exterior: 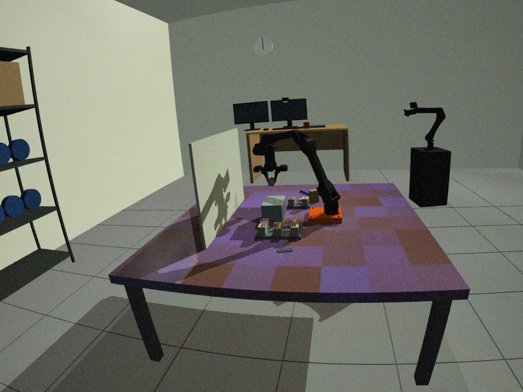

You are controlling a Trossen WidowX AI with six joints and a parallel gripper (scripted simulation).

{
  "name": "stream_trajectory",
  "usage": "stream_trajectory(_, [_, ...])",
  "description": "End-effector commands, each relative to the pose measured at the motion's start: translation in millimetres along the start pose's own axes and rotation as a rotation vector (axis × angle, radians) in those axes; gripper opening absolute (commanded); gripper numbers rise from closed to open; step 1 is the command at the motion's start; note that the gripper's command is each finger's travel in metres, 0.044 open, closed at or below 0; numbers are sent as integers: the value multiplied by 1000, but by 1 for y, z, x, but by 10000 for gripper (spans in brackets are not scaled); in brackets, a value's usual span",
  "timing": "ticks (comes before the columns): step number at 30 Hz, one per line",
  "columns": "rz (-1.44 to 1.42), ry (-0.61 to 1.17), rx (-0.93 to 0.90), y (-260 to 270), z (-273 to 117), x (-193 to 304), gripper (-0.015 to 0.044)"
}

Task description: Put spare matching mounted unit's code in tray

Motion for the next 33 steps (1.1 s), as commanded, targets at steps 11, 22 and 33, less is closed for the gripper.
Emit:
stream_trajectory(11, [-5, -7, 0, -1, 11, 0, 0])
stream_trajectory(22, [-5, -7, 0, -1, 19, 1, 0])
stream_trajectory(33, [-5, -7, 0, -1, 26, 1, 0])
Point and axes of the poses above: the point midway between the two fingers, 35 mm back from their tips, its own z axis out along the fingers, its own y axis across the jaws, x = y × z, the point moved 9 cm from there along -z, back along the fingers, and after that the axes turned 12 degrees about -z, right-handed, at the moved point
